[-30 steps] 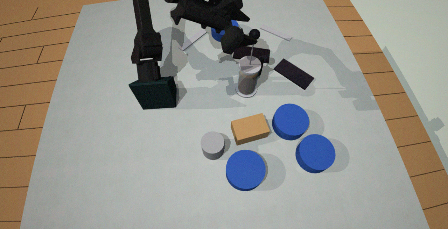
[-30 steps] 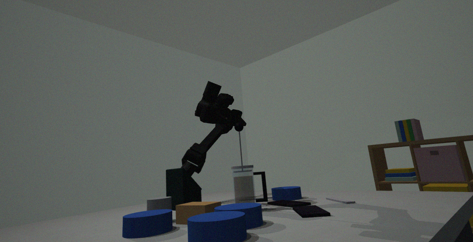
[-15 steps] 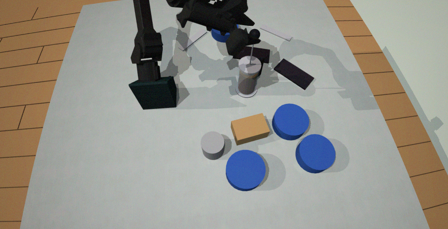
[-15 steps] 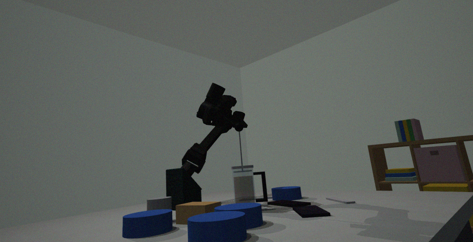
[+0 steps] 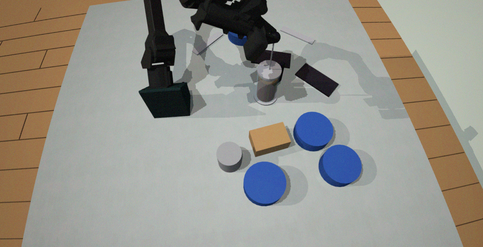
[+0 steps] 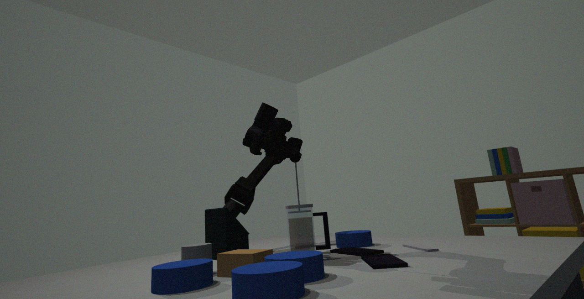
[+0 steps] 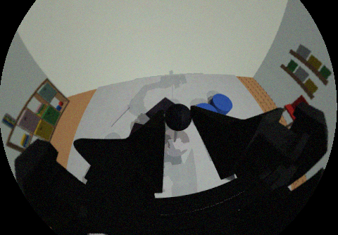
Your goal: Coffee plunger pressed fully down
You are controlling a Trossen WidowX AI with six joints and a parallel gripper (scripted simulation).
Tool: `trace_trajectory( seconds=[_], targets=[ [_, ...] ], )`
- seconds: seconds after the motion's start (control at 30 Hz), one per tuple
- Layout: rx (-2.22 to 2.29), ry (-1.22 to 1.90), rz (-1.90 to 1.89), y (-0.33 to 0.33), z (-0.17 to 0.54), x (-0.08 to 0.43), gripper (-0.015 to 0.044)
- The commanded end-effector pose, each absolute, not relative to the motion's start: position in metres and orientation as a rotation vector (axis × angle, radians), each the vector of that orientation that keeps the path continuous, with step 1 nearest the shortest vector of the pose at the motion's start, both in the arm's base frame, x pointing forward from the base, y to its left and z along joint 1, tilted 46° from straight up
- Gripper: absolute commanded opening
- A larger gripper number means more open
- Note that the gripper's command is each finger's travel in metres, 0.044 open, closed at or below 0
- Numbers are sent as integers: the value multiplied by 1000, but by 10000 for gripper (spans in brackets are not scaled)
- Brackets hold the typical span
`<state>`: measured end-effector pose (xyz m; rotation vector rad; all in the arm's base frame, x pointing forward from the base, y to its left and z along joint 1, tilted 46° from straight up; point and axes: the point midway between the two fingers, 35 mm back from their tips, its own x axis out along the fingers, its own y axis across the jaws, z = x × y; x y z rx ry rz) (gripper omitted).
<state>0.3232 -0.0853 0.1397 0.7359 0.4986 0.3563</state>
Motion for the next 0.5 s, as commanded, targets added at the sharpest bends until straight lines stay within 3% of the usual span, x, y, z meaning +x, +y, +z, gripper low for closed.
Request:
trace_trajectory(
  seconds=[0.0,0.47],
  targets=[
    [741,501,356,-85,139,323,128],
    [737,508,355,-73,122,327,128]
  ],
)
